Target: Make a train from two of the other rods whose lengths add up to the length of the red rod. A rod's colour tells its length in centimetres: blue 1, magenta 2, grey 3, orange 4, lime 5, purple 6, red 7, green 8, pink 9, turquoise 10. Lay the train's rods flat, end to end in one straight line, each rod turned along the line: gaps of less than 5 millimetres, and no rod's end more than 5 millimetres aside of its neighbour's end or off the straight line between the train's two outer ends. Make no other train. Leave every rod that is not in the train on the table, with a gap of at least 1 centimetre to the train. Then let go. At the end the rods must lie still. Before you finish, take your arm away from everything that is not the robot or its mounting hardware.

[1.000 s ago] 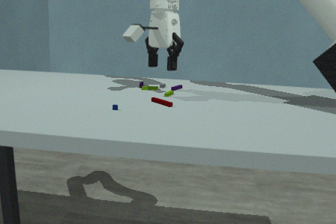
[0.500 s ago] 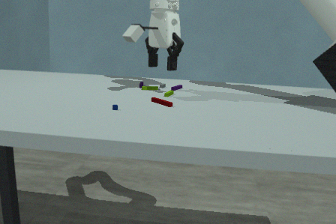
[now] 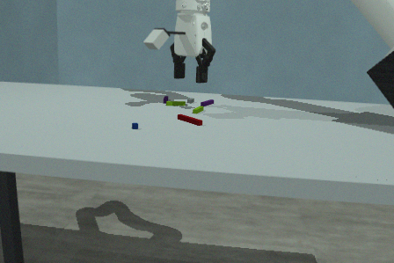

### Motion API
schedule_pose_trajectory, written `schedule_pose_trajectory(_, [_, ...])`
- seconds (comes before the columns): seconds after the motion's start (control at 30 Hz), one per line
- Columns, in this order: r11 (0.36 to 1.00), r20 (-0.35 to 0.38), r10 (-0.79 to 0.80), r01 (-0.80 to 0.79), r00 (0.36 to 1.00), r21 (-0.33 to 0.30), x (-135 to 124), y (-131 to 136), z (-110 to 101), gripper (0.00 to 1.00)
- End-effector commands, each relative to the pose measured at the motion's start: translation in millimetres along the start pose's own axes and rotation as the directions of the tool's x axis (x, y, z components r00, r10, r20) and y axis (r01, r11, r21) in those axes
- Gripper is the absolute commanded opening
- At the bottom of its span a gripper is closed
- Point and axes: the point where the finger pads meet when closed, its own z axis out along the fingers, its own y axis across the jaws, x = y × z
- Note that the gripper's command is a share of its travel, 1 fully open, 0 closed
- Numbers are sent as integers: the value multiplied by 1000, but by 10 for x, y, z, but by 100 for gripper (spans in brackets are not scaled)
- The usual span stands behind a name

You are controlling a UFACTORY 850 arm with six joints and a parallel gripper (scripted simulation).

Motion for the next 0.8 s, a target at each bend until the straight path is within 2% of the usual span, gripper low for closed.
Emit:
schedule_pose_trajectory(0.0, [1000, -1, 0, 0, 1000, 0, 4, 3, -3, 100])
schedule_pose_trajectory(0.6, [1000, -1, 0, 0, 1000, 0, 4, 3, -3, 100])
schedule_pose_trajectory(0.67, [1000, -1, 1, -1, 1000, 1, 74, -53, 2, 100])
schedule_pose_trajectory(0.7, [1000, -2, 1, -1, 1000, 2, 195, -154, 8, 100])
schedule_pose_trajectory(0.77, [1000, -2, 1, -1, 1000, 2, 195, -154, 8, 100])
